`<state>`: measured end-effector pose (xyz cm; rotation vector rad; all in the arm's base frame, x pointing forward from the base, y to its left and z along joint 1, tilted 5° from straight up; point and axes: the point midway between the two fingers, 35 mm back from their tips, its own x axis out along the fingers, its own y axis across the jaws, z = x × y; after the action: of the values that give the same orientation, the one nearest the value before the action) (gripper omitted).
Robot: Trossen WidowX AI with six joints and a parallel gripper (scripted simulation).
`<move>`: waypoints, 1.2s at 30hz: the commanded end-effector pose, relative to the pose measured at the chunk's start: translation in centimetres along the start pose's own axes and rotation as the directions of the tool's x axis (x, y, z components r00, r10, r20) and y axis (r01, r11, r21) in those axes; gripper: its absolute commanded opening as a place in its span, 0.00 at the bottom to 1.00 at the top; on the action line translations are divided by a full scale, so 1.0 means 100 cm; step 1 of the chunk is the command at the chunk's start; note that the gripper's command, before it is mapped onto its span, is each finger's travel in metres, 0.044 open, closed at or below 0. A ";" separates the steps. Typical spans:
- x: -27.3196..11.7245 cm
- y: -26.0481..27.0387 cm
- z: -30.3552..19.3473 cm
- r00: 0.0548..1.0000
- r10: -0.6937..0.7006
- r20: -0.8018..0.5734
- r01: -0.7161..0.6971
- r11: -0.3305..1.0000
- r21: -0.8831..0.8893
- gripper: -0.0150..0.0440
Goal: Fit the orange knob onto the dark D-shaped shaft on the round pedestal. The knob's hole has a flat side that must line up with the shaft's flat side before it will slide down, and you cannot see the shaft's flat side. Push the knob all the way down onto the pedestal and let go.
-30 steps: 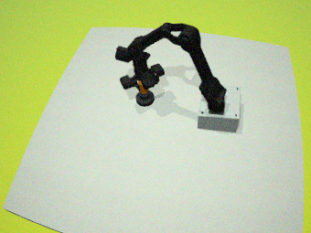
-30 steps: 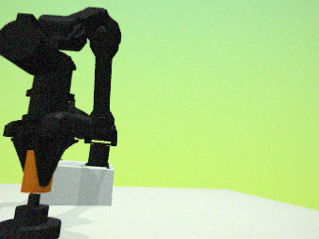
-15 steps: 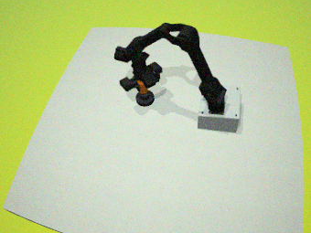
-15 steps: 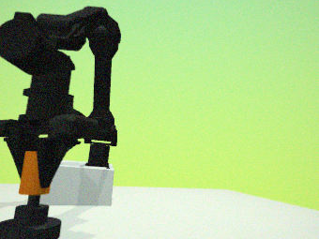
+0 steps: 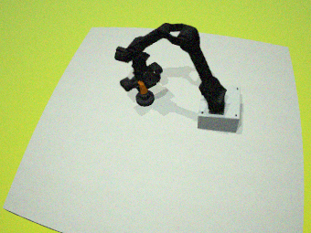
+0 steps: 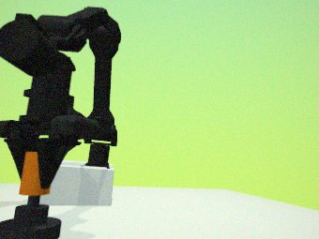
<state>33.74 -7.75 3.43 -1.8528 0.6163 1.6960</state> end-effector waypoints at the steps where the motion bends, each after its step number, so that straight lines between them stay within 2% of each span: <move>1: 0.001 0.002 0.003 1.000 0.001 0.004 -0.001 1.000 -0.003 0.25; 15: -0.004 0.002 0.004 1.000 0.001 0.004 -0.001 1.000 -0.011 0.25; 22: -0.001 0.001 0.001 1.000 0.001 0.003 0.000 0.978 -0.210 0.25; 36: 0.001 -0.002 -0.002 1.000 0.001 0.003 0.000 0.978 -0.210 0.25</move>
<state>33.95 -7.79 3.48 -1.9877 0.4546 1.8246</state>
